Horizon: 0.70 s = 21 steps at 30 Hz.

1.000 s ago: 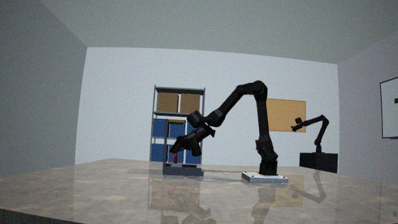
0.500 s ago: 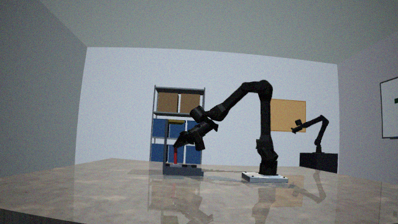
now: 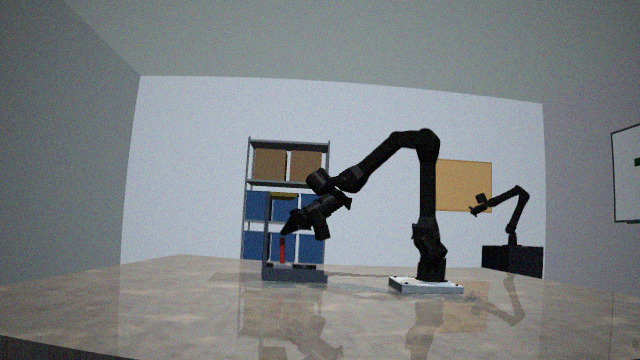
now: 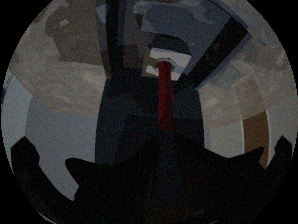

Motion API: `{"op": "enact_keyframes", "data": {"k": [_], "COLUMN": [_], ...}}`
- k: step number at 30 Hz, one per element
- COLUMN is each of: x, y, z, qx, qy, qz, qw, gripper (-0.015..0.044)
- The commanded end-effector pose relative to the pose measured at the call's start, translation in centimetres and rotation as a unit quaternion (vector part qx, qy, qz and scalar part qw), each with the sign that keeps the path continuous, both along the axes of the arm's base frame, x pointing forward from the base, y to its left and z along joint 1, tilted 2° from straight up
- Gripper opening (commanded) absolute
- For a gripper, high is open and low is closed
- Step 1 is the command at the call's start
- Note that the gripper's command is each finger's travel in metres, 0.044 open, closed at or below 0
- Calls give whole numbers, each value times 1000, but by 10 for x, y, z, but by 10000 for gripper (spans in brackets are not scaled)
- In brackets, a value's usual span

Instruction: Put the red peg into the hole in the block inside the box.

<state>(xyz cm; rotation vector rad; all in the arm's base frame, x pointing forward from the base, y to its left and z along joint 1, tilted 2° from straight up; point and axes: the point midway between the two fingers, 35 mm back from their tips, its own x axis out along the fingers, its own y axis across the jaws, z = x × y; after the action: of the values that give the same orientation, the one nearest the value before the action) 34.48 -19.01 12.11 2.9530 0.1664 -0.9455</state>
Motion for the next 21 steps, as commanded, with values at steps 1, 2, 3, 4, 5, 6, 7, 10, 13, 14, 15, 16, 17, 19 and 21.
{"op": "enact_keyframes", "data": {"k": [1,2,3,4,5,6,7,10,13,14,15,16,17,19,21], "x": [0,0,0,0,0,0,0,0,0,0,0,0,0,0,0], "y": [0,0,0,0,0,0,0,0,0,0,0,0,0,0,0], "z": [-1,-1,-1,-1,-1,-1,-1,-1,-3,-4,-6,-7,-9,-12,-15], "qx": [0,0,0,0,0,0,0,0,0,0,0,0,0,-1,-1], "qy": [1,1,1,1,1,1,1,0,0,0,0,-1,-1,-1,-2], "qz": [0,0,0,0,0,0,0,0,0,0,1,1,1,2,2], "qw": [1000,1000,1000,1000,1000,1000,1000,1000,1000,1000,1000,1000,1000,1000,1000], "gripper": [23,16,10,3,0,0,0,0,0,0,0,0,0,0,0]}}
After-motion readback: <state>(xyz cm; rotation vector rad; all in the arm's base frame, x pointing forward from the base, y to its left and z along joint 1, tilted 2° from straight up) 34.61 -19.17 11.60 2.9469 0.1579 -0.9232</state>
